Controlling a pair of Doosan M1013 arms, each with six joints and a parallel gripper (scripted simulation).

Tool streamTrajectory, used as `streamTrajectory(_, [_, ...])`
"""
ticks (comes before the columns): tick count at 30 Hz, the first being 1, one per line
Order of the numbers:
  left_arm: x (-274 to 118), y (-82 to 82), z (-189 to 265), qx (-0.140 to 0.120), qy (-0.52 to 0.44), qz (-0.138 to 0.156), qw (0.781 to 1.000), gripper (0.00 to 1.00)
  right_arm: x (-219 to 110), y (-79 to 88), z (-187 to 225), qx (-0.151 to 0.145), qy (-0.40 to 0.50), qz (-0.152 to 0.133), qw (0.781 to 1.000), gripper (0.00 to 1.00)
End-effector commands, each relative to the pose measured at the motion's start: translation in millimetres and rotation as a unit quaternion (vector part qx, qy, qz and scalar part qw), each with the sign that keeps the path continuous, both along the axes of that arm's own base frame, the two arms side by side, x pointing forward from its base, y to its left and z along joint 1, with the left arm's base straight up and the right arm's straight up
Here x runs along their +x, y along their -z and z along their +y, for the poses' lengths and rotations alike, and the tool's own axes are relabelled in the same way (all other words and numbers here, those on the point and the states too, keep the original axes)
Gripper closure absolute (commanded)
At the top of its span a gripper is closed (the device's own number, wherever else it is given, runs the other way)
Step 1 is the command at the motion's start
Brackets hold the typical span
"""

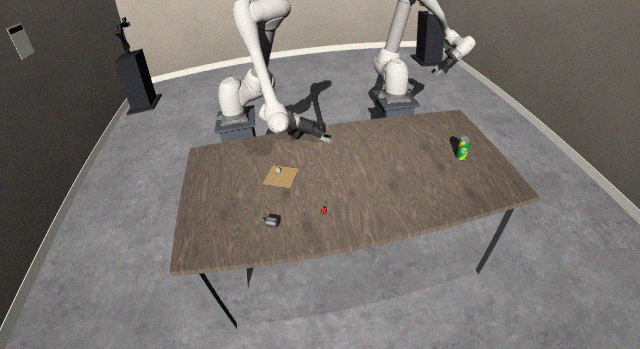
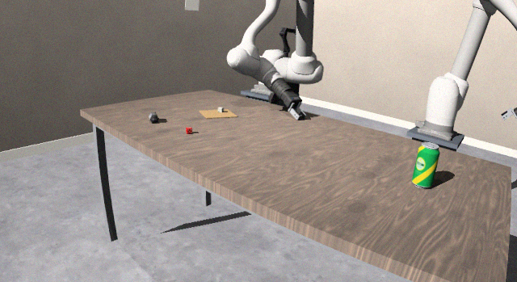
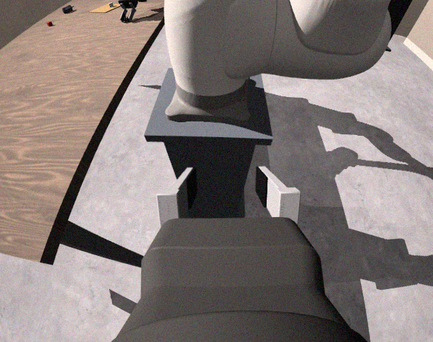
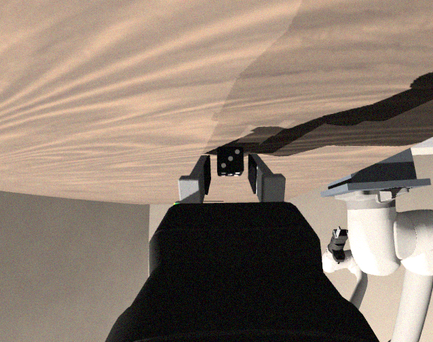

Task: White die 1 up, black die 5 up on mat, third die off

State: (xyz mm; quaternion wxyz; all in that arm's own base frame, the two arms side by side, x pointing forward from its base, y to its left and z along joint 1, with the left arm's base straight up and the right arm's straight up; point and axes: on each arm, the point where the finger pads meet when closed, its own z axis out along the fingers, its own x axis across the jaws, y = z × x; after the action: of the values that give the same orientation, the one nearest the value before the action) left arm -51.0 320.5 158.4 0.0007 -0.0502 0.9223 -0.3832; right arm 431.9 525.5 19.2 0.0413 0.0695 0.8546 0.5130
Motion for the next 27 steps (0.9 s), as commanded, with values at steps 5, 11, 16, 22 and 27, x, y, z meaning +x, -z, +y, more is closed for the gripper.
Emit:
streamTrajectory(5, [-0.1, -0.4, 0.3, 0.0, 0.0, 0.0, 1.0, 0.0, 0.3, -0.6, 0.2, 0.0, 0.0, 0.0, 1.0, 0.3])
streamTrajectory(11, [-0.1, -0.4, 0.3, 0.0, 0.0, 0.0, 1.0, 0.0, 0.3, -0.6, 0.2, 0.0, 0.0, 0.0, 1.0, 0.3])
streamTrajectory(16, [-0.1, -0.4, 0.3, 0.0, 0.0, 0.0, 1.0, 0.0, 0.3, -0.6, 0.2, 0.0, 0.0, 0.0, 1.0, 0.3])
streamTrajectory(22, [-0.1, -0.4, 0.3, 0.0, 0.0, 0.0, 1.0, 0.0, 0.0, -1.5, -1.4, 0.0, 0.0, 0.0, 1.0, 0.3])
streamTrajectory(27, [-0.1, -0.4, 0.3, 0.0, 0.0, 0.0, 1.0, 0.0, -1.8, -7.4, -12.3, 0.0, 0.0, 0.0, 1.0, 0.3])
